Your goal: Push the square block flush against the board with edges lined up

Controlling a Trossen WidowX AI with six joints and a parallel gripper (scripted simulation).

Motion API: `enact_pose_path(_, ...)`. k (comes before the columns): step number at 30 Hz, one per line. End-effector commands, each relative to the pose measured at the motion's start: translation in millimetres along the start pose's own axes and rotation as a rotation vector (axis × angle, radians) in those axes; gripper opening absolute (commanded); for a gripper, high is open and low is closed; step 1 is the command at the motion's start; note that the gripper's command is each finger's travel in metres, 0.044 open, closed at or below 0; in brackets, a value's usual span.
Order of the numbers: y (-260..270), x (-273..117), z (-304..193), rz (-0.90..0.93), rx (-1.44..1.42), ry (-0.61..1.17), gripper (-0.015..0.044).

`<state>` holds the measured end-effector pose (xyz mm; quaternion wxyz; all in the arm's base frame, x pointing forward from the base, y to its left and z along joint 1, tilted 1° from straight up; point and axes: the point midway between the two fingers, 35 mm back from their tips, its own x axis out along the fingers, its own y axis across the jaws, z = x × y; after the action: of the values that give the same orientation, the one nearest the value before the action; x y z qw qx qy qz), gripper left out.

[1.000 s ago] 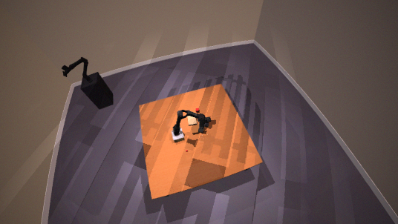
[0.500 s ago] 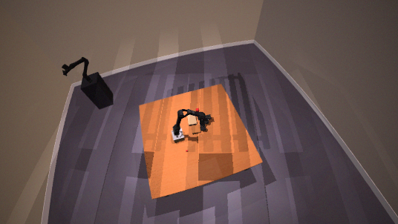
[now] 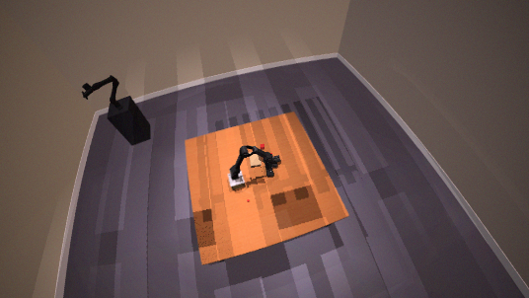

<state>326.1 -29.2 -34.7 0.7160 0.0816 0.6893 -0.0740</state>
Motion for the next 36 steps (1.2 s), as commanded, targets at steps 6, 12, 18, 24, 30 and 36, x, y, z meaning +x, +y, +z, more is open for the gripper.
enact_pose_path(6,0.8,1.0,-9.4,0.004,-0.006,0.002,0.0)
enact_pose_path(12,0.9,0.9,-15.4,0.005,-0.006,0.003,0.0)
enact_pose_path(18,0.9,0.9,-21.5,0.005,-0.006,0.003,0.0)
enact_pose_path(24,0.9,1.0,-27.6,0.005,-0.006,0.004,0.0)
enact_pose_path(30,0.8,1.1,-33.7,0.005,-0.006,0.004,0.0)
enact_pose_path(36,0.7,1.3,-39.9,0.005,-0.006,0.005,0.0)
